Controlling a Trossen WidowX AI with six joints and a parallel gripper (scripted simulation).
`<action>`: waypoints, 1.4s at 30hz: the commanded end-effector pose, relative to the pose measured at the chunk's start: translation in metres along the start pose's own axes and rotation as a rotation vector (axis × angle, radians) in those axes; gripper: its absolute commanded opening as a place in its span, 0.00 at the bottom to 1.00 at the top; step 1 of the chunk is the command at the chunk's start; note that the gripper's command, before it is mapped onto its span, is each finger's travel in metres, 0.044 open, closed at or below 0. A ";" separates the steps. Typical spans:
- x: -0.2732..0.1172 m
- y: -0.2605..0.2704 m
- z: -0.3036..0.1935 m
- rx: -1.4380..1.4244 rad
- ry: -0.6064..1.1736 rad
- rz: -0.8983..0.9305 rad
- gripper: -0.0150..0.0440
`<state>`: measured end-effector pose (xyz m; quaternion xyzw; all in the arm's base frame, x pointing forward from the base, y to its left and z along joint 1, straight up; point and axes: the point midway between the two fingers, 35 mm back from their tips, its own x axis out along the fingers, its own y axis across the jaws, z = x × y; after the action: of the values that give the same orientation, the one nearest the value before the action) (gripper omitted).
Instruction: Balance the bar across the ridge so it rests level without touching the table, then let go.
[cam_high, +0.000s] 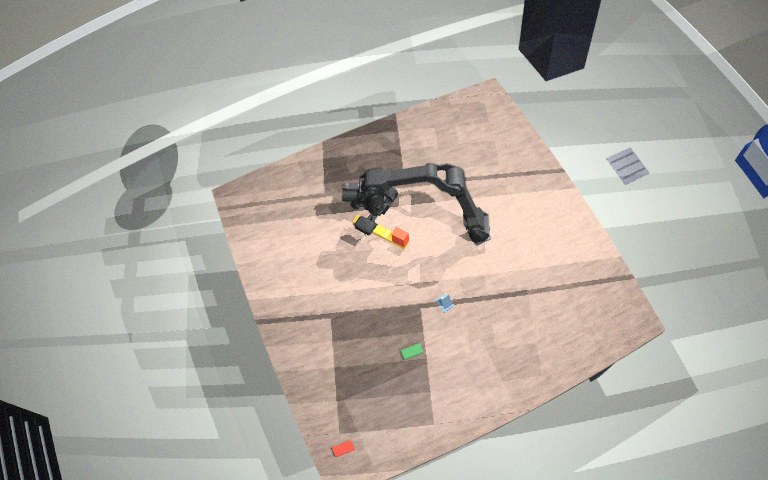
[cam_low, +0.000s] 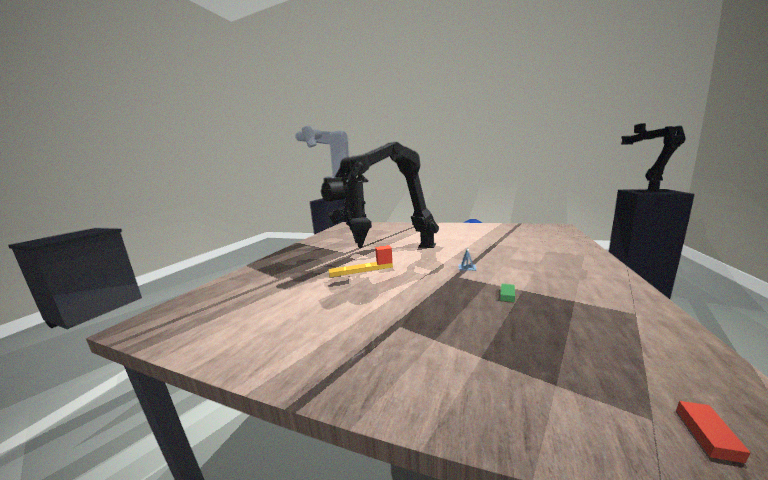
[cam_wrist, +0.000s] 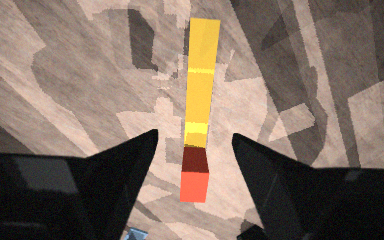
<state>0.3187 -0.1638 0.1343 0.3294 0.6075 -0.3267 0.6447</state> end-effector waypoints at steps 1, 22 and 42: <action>0.036 -0.003 -0.004 0.005 0.018 -0.014 0.79; 0.067 -0.005 -0.007 0.005 0.019 -0.014 0.79; 0.084 -0.005 -0.008 0.005 0.019 -0.014 0.79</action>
<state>0.3163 -0.1628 0.0533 0.3296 0.6119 -0.3270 0.6403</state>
